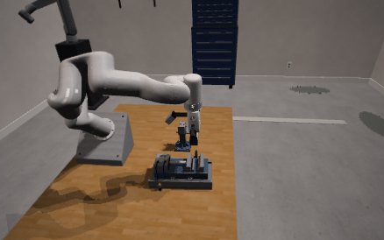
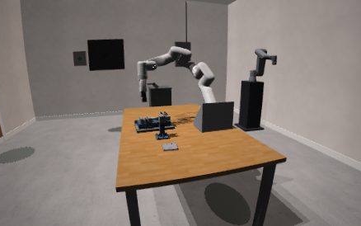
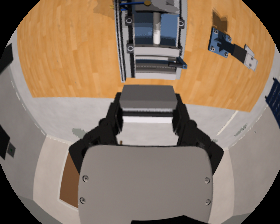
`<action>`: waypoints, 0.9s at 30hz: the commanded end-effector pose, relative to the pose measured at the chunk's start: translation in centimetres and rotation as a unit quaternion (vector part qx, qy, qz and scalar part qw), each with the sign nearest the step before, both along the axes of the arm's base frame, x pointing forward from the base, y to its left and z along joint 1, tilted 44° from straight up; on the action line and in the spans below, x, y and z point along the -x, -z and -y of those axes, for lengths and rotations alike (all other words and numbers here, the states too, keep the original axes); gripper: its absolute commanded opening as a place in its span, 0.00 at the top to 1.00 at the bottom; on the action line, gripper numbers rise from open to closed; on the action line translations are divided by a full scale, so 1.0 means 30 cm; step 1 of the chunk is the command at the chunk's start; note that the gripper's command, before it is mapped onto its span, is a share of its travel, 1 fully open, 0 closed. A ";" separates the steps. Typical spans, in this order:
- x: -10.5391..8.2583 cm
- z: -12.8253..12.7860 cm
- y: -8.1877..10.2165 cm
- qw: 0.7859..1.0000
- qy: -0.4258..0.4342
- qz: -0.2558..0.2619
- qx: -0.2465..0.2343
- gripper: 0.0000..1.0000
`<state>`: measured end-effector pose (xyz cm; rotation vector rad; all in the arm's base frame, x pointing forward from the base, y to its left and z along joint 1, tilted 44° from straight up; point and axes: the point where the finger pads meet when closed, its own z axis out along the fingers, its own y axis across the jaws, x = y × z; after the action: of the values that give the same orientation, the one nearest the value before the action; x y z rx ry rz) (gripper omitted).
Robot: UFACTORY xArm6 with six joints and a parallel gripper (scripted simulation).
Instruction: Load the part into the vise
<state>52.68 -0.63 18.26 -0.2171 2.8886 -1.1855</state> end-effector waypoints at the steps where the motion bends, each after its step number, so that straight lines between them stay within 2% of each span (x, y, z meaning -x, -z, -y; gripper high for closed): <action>1: -0.003 -0.004 -0.005 1.000 -0.001 0.002 -0.001 1.00; 27: -0.007 0.027 0.027 1.000 0.000 0.002 -0.001 1.00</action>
<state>52.76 -1.25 17.63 -0.2150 2.8882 -1.1852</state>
